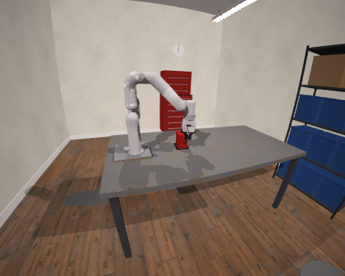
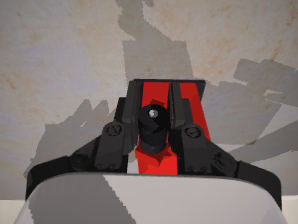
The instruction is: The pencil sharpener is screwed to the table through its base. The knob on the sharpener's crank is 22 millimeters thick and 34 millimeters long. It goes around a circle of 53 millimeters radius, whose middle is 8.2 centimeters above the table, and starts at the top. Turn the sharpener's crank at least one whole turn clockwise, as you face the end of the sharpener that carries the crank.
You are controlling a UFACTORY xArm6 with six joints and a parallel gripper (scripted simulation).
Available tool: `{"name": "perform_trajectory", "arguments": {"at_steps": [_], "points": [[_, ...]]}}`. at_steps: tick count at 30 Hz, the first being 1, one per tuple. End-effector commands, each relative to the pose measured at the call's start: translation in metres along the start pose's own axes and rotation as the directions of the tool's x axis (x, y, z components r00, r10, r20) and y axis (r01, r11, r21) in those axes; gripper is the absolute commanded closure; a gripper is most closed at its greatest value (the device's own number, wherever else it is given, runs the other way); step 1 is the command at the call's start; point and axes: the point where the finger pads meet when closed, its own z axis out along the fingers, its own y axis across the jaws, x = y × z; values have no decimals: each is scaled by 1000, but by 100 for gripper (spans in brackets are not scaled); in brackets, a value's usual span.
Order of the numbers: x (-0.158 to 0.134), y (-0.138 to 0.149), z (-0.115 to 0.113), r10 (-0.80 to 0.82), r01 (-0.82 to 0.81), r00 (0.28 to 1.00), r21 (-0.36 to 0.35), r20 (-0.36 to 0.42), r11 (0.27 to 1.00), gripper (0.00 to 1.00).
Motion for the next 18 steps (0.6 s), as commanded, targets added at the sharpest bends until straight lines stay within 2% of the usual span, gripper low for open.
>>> {"name": "perform_trajectory", "arguments": {"at_steps": [1,18], "points": [[0,-10,3,0,0,1000,3,0,1000,100],[0,-29,30,0,0,1000,3,0,1000,100]]}}
